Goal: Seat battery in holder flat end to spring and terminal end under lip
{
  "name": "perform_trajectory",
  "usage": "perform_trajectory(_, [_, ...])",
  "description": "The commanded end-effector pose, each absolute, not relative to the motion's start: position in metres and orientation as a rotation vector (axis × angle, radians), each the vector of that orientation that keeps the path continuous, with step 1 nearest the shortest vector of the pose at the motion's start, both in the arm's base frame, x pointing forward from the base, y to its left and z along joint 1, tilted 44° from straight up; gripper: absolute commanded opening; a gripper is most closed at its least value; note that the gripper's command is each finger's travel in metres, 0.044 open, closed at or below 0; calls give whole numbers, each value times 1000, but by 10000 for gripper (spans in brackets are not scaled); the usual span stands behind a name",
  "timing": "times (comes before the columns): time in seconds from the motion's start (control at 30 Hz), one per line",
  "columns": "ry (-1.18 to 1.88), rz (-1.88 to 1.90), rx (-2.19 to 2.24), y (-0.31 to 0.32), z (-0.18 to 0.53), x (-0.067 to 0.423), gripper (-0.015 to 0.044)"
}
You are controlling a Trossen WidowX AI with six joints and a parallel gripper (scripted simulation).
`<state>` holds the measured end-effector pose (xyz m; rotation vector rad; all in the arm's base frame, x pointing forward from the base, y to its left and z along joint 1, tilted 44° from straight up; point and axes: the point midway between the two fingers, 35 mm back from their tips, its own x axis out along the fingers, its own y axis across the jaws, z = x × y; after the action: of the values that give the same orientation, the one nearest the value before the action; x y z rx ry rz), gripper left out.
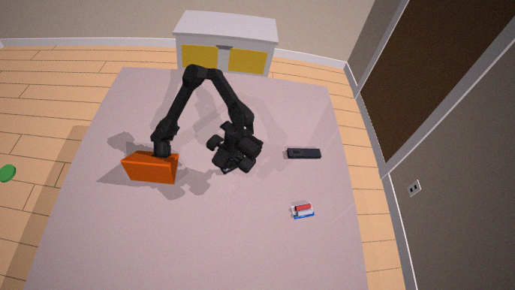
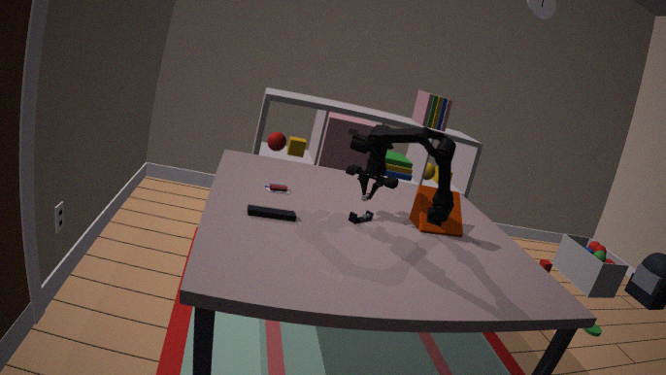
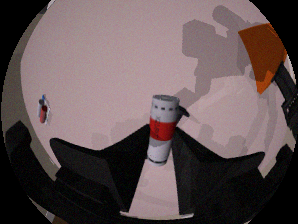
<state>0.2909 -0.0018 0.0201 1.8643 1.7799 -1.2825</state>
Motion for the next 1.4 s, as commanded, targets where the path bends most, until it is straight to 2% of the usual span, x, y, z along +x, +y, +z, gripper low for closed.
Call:
perform_trajectory(0.0, [1733,-1427,1942,8,33,297,67])
perform_trajectory(0.3, [1637,-1713,2057,24,52,302,67])
perform_trajectory(1.37, [1683,-1439,2417,57,21,301,67])
